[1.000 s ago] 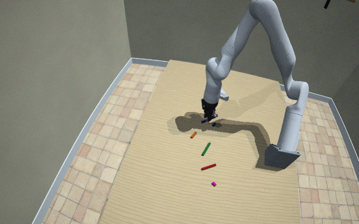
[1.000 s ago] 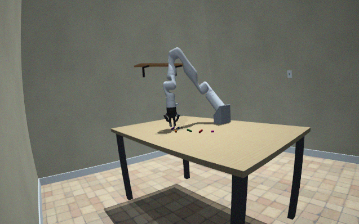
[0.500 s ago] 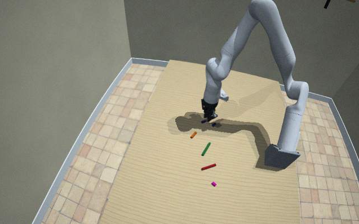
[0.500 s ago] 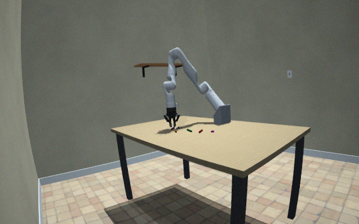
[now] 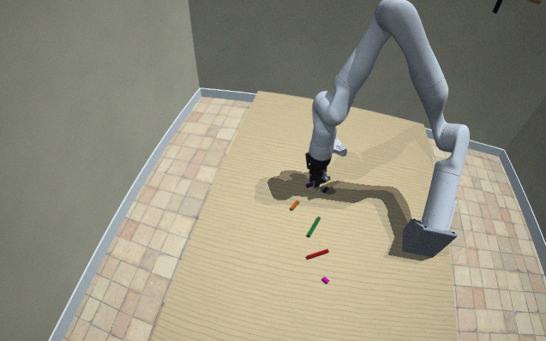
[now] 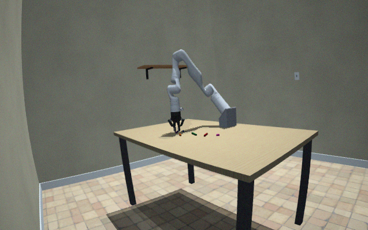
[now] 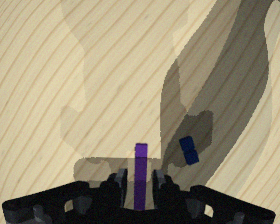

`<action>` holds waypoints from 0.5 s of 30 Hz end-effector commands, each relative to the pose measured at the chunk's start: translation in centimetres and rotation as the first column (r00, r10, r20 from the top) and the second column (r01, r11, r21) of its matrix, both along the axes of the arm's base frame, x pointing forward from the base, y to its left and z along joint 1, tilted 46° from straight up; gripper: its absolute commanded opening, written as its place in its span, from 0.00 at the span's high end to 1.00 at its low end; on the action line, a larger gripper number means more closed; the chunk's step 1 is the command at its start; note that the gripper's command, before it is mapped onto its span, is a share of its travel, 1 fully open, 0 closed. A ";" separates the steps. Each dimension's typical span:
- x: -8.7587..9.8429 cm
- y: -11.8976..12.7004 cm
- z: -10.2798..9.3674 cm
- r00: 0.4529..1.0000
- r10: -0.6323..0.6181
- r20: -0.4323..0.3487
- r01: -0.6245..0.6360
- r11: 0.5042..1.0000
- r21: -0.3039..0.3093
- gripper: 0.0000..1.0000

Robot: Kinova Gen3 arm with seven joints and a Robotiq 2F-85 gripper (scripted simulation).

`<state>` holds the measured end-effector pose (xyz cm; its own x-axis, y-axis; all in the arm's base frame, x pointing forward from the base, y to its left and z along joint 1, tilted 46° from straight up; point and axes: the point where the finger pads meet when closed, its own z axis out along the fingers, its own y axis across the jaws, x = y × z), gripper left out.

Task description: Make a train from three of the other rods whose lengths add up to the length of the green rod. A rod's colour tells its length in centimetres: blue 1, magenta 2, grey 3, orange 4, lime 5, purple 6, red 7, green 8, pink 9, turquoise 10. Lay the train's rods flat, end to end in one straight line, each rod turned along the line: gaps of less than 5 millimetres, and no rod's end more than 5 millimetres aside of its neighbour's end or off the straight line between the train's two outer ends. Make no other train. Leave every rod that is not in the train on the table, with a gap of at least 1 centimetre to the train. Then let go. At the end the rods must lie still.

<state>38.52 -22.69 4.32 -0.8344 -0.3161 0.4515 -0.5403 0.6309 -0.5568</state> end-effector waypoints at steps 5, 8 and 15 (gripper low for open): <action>-0.1 -0.3 -0.2 1.000 -0.002 -0.003 0.002 1.000 -0.002 0.76; -0.1 -0.3 -0.3 1.000 -0.002 -0.003 0.002 1.000 -0.002 0.76; -0.1 -0.3 -0.3 1.000 -0.002 -0.003 0.002 1.000 -0.002 0.76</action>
<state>38.33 -23.05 4.04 -0.8339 -0.3126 0.4549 -0.5402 0.6316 -0.5561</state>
